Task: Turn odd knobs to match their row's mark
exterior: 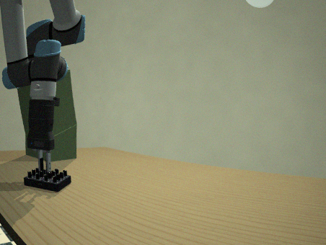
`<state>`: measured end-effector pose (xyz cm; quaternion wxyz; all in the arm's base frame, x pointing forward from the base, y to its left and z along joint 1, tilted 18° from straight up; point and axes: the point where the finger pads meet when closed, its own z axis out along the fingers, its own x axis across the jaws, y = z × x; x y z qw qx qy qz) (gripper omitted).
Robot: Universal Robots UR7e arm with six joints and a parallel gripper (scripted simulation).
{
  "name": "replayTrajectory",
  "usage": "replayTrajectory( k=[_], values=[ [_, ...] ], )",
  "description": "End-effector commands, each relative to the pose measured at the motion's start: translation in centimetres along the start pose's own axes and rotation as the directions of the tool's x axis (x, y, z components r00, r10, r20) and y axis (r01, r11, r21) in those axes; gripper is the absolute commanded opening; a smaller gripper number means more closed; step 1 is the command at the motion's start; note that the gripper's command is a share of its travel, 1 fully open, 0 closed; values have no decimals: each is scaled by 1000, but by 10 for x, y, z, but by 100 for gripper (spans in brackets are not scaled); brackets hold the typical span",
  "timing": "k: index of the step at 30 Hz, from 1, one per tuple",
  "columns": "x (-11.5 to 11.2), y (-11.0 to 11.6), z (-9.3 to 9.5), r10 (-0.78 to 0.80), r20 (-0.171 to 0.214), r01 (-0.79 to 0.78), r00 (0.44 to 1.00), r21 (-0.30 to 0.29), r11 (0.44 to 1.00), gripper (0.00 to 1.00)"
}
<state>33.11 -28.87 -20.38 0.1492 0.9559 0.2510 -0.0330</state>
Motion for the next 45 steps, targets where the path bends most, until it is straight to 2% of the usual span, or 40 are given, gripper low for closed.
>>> replayTrajectory(
  k=[1, 11, 34, 45],
  values=[
    [1, -2, -13, -2, 0, 2, 1000, 1, 1000, 46],
    [1, -2, -34, -2, 0, 2, 1000, 1, 1000, 46],
    [1, -1, -33, 4, 0, -4, 1000, 1, 1000, 46],
    [2, -3, -34, 73, 0, -73, 997, 2, 997, 46]
  ],
)
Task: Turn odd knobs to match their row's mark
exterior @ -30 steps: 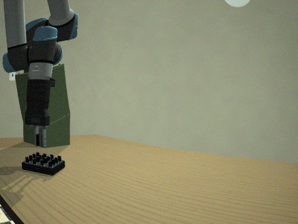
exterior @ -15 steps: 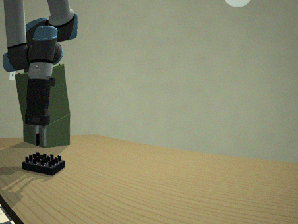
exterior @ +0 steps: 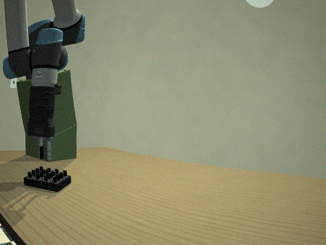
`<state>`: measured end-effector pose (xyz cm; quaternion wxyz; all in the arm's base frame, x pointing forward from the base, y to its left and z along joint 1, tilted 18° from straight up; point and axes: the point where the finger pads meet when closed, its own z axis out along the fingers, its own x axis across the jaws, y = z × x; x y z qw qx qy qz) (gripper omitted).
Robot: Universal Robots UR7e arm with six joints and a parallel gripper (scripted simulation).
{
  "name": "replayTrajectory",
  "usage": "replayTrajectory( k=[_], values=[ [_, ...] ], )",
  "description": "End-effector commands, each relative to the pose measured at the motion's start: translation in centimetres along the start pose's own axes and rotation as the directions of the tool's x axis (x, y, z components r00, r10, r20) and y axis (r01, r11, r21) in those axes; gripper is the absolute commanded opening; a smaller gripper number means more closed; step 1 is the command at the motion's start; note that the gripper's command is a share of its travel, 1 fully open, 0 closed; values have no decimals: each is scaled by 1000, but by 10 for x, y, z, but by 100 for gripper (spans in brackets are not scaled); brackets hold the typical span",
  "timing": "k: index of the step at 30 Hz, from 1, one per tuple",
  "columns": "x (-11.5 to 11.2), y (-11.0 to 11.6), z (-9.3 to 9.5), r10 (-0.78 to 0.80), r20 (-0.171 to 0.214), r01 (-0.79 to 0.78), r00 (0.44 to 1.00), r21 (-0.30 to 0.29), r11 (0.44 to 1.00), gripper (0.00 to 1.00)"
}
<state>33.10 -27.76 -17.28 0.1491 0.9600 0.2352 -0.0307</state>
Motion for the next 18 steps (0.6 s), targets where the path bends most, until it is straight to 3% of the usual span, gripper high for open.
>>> replayTrajectory(
  k=[1, 11, 18],
  values=[
    [2, -3, -1, 53, 0, -53, 999, 0, 999, 46],
    [5, -5, -2, 187, 0, -187, 982, 0, 982, 46],
    [8, -7, -3, 355, 0, -355, 935, 0, 935, 46]
  ],
)
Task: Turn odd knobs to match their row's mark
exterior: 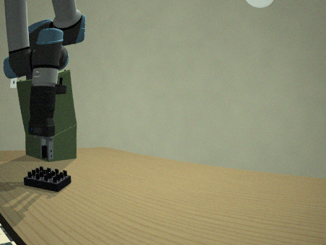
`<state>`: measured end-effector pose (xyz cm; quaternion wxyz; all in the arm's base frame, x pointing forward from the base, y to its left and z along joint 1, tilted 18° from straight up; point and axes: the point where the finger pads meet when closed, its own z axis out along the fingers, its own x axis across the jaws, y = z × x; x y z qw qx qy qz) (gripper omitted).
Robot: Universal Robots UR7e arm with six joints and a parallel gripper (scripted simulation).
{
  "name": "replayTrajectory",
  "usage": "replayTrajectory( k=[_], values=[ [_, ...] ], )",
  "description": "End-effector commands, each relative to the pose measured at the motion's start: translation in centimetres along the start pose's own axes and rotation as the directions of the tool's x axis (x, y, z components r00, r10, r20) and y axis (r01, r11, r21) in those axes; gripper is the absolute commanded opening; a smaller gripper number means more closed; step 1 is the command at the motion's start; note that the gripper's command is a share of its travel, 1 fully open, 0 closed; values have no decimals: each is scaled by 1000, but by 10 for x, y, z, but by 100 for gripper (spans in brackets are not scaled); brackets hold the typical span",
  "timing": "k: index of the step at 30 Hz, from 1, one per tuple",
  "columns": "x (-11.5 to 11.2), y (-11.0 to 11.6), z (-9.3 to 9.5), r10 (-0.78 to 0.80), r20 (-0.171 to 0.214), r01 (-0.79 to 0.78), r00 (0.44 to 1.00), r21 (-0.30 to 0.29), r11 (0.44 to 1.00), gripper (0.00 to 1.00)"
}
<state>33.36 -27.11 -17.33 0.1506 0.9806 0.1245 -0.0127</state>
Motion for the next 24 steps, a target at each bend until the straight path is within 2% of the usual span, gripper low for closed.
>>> replayTrajectory(
  k=[1, 9, 17, 19, 24],
  values=[
    [2, -3, -2, 134, 2, -134, 991, -2, 991, 46],
    [6, -5, -3, 317, 2, -317, 948, -3, 948, 46],
    [9, -6, -4, 488, 1, -488, 873, -3, 873, 46],
    [9, -6, -4, 488, 1, -488, 873, -3, 873, 46],
    [11, -6, -5, 612, 0, -612, 791, -3, 791, 46]
  ],
)
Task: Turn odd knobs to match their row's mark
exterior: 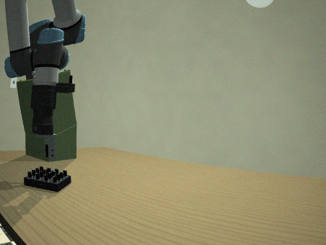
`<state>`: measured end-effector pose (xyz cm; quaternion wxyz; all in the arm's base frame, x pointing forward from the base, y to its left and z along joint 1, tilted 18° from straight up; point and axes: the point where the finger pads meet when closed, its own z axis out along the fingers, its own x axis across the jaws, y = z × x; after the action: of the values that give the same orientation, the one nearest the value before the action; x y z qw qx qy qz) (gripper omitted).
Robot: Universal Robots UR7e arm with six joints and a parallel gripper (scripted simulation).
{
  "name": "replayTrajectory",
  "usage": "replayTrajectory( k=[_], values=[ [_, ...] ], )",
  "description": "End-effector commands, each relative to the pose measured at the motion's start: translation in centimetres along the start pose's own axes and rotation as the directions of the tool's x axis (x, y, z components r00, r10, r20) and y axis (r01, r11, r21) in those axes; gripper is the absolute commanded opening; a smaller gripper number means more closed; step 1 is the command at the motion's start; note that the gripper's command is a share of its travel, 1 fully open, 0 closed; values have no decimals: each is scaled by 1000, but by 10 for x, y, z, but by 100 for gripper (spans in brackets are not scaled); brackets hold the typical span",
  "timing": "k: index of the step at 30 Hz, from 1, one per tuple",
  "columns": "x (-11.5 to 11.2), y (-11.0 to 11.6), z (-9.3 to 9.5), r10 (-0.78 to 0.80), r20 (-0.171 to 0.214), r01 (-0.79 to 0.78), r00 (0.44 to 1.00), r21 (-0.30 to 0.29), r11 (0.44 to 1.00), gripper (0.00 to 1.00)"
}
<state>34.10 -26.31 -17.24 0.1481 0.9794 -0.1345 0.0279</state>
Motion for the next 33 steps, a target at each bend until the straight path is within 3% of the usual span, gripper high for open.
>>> replayTrajectory(
  k=[1, 12, 27, 29, 33],
  values=[
    [1, -2, -2, 156, 2, -156, 988, -5, 988, 46],
    [4, -3, -4, 360, 1, -360, 933, -5, 933, 46],
    [6, -2, -6, 685, -1, -685, 728, -5, 728, 46],
    [6, -2, -6, 685, -1, -685, 728, -5, 728, 46],
    [7, -1, -7, 772, -2, -772, 635, -5, 635, 46]
  ],
)
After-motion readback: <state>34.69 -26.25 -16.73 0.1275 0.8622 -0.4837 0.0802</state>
